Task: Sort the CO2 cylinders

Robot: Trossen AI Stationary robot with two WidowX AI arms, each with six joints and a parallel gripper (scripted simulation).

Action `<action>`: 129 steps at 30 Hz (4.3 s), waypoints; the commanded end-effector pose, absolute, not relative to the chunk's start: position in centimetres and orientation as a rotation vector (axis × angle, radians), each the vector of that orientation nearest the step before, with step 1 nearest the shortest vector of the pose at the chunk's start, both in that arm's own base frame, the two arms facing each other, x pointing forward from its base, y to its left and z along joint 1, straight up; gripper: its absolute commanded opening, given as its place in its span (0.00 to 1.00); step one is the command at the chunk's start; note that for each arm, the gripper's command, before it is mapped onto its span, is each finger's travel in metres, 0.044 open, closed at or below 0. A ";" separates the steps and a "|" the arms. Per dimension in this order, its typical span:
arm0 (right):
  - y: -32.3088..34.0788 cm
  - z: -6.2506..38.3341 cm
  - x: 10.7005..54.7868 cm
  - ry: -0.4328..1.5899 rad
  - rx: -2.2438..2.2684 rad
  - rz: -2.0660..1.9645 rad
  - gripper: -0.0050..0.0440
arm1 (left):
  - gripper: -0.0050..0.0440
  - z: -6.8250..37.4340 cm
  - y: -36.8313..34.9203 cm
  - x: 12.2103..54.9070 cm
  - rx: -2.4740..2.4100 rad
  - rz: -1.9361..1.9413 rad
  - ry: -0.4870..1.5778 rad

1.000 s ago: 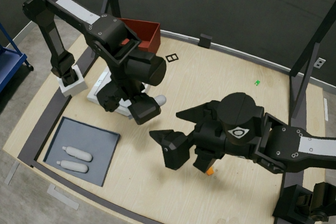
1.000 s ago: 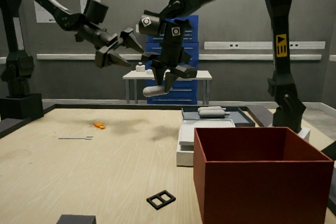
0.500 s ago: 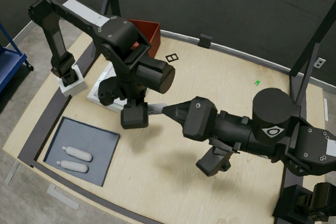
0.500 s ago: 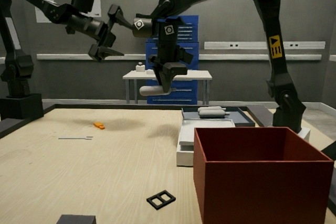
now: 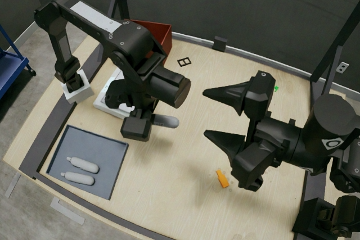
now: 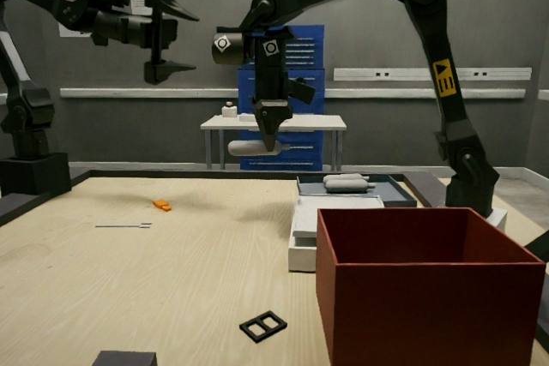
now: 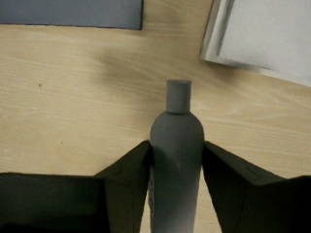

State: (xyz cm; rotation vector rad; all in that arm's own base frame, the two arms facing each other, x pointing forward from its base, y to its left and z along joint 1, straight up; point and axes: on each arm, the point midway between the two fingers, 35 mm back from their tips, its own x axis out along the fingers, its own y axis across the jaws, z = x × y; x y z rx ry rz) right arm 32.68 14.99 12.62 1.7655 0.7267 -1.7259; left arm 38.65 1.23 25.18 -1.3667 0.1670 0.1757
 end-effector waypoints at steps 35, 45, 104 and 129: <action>15.2 13.9 33.2 0.679 1.849 -1.766 0.00 | 1.00 32.9 0.0 31.3 0.004 -0.001 -0.070; 15.2 14.1 32.4 0.687 1.848 -1.761 0.00 | 1.00 33.5 0.0 31.4 0.004 -0.002 -0.070; 15.8 9.0 14.2 0.804 1.761 -1.781 0.00 | 1.00 23.6 -6.5 45.7 0.029 -0.116 0.528; 15.3 6.2 13.7 0.799 1.750 -1.789 0.00 | 1.00 23.4 -6.4 45.4 0.032 -0.119 0.532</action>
